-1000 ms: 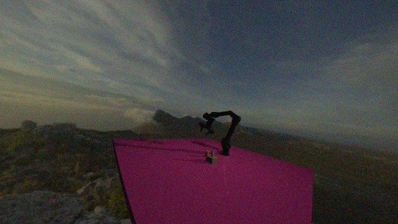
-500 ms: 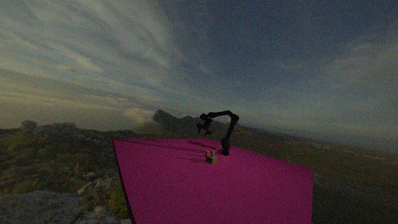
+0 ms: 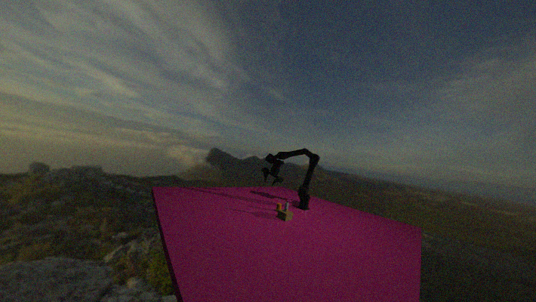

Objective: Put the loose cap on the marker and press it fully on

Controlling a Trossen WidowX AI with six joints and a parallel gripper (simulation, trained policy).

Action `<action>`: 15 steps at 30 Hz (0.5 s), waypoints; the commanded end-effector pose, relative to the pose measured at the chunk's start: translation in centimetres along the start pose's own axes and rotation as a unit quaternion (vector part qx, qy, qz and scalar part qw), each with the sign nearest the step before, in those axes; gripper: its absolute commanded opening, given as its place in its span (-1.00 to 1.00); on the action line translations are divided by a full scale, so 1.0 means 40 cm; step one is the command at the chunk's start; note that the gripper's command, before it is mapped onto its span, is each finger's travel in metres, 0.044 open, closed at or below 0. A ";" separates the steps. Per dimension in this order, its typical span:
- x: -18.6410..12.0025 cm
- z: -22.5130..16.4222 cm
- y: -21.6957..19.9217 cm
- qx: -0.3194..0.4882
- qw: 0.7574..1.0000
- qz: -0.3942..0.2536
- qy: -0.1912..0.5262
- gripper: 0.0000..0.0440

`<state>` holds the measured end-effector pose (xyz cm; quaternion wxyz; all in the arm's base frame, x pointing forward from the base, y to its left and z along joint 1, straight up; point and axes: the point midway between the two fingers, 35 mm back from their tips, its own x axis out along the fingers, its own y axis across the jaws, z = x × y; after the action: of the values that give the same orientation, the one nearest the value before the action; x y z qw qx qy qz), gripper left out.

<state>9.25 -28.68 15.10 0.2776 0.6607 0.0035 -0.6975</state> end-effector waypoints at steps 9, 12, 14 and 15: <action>0.017 -0.061 0.010 0.000 1.000 -0.016 0.006 0.44; 0.020 -0.077 0.011 0.000 1.000 -0.018 0.008 0.44; 0.021 -0.088 0.012 0.001 1.000 -0.020 0.009 0.44; 0.022 -0.093 0.012 0.001 1.000 -0.021 0.010 0.44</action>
<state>12.29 -28.06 14.27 0.2671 0.6678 0.0165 -0.6946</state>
